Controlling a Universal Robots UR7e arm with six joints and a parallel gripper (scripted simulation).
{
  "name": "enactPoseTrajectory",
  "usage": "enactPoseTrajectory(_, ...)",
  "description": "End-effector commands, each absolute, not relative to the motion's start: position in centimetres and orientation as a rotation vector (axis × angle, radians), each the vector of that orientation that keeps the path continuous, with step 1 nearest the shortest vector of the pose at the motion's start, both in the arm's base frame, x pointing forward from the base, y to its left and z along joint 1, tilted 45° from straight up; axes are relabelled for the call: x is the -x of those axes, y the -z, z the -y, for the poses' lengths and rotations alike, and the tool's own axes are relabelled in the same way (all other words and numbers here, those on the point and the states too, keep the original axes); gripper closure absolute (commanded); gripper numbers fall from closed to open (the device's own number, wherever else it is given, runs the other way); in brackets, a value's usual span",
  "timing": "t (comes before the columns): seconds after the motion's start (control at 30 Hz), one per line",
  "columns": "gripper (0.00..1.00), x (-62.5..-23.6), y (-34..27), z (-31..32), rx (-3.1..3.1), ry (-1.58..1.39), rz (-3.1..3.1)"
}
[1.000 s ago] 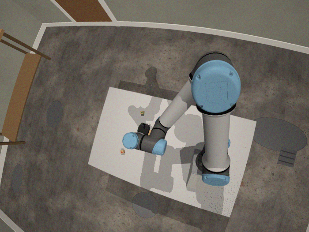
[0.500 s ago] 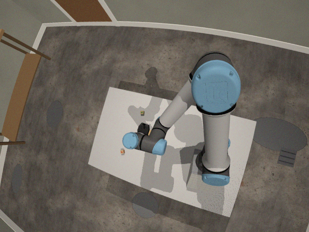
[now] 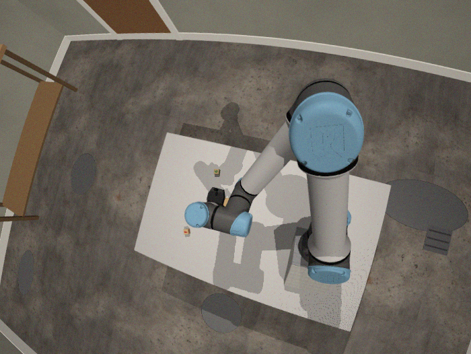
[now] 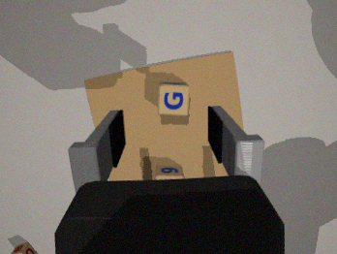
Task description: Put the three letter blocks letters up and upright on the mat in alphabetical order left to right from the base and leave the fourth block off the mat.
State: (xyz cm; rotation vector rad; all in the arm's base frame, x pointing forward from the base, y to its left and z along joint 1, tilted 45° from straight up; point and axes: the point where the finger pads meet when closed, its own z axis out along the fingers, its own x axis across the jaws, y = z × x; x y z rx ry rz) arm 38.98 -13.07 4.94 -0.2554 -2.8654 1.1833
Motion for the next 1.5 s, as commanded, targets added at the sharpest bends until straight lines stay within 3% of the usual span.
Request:
enactPoseTrajectory(0.0, 0.00, -39.7, -4.9, 13.0, 0.160, -1.174, 2.852)
enactPoseTrajectory(1.47, 0.00, -48.0, -2.4, 11.6, -1.005, -0.926, 2.398)
